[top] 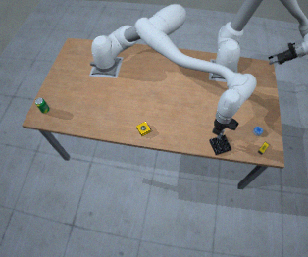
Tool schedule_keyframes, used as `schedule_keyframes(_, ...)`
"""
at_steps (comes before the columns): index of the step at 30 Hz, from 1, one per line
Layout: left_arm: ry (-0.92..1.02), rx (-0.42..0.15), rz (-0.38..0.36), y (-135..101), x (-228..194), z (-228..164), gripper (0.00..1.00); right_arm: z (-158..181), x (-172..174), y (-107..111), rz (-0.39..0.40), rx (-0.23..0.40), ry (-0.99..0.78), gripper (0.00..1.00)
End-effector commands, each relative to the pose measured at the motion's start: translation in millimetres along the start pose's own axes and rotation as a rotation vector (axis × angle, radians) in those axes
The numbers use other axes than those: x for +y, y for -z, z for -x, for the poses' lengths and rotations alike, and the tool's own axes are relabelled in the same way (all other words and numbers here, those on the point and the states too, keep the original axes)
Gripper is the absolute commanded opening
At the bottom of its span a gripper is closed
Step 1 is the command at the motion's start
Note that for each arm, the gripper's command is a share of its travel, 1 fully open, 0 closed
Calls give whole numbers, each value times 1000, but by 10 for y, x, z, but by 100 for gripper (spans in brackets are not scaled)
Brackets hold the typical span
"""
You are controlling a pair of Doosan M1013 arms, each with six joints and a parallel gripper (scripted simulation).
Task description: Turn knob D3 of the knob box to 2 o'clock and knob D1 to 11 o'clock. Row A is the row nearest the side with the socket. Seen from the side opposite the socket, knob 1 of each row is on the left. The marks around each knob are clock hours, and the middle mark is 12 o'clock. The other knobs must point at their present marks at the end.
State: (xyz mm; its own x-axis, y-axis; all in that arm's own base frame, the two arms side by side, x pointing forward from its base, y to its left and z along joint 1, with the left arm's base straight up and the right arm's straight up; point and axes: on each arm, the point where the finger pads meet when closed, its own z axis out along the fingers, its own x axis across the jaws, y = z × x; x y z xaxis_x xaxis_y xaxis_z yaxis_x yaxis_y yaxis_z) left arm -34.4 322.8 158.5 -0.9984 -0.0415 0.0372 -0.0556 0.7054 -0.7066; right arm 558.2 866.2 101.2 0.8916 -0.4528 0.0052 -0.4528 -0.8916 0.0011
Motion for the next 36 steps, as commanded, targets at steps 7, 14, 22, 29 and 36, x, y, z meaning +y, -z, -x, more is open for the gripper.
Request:
schedule_keyframes(7,0,0,1,4,-1,-1,100,50,63,42,-4,-4,386,46)
schedule_keyframes(14,0,0,1,4,-1,-1,100,69,105,53,-4,-4,554,46)
schedule_keyframes(22,0,0,1,4,-1,-1,100,73,117,56,-4,-4,599,46)
schedule_keyframes(29,0,0,1,4,-1,-1,100,73,117,56,-4,-4,599,46)
schedule_keyframes(36,0,0,1,4,-1,-1,100,73,117,56,-4,-4,599,46)
